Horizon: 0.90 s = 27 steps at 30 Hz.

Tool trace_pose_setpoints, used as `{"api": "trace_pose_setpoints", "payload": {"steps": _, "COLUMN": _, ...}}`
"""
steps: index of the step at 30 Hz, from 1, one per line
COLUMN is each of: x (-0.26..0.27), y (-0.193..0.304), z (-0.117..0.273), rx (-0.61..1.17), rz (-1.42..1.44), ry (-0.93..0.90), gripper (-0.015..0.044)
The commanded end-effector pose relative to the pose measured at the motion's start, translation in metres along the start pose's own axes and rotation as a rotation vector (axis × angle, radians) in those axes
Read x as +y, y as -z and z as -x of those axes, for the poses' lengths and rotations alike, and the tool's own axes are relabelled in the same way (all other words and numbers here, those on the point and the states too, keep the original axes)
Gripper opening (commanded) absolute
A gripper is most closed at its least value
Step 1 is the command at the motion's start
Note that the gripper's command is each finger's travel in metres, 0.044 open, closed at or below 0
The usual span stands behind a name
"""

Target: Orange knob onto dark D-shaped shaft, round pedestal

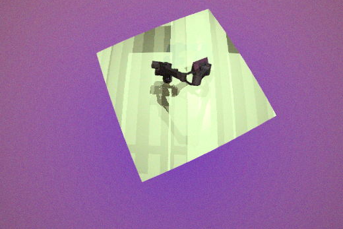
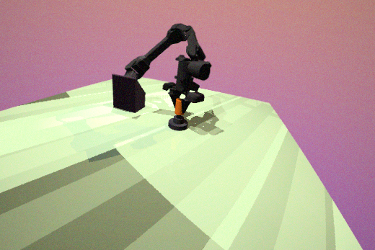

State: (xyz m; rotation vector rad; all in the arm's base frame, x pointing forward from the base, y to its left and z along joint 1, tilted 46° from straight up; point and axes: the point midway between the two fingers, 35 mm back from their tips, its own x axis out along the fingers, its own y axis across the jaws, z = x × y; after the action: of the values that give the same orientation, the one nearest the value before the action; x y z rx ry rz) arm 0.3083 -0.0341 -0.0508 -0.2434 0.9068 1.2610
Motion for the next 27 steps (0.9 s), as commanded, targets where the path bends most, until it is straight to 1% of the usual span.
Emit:
{"api": "trace_pose_setpoints", "payload": {"steps": 1, "x": 0.0012, "y": -0.0004, "z": -0.0012, "rx": -0.003, "rz": 0.003, "ry": 0.001, "gripper": 0.0000}}
{"api": "trace_pose_setpoints", "payload": {"steps": 21, "x": -0.0013, "y": -0.0001, "z": 0.0029, "rx": -0.003, "rz": 0.003, "ry": 0.001, "gripper": 0.0000}}
{"api": "trace_pose_setpoints", "payload": {"steps": 23, "x": -0.0014, "y": -0.0001, "z": 0.0029, "rx": -0.003, "rz": 0.029, "ry": 0.001, "gripper": 0.0000}}
{"api": "trace_pose_setpoints", "payload": {"steps": 27, "x": -0.0028, "y": -0.0002, "z": 0.0023, "rx": -0.003, "rz": 0.172, "ry": 0.002, "gripper": 0.0000}}
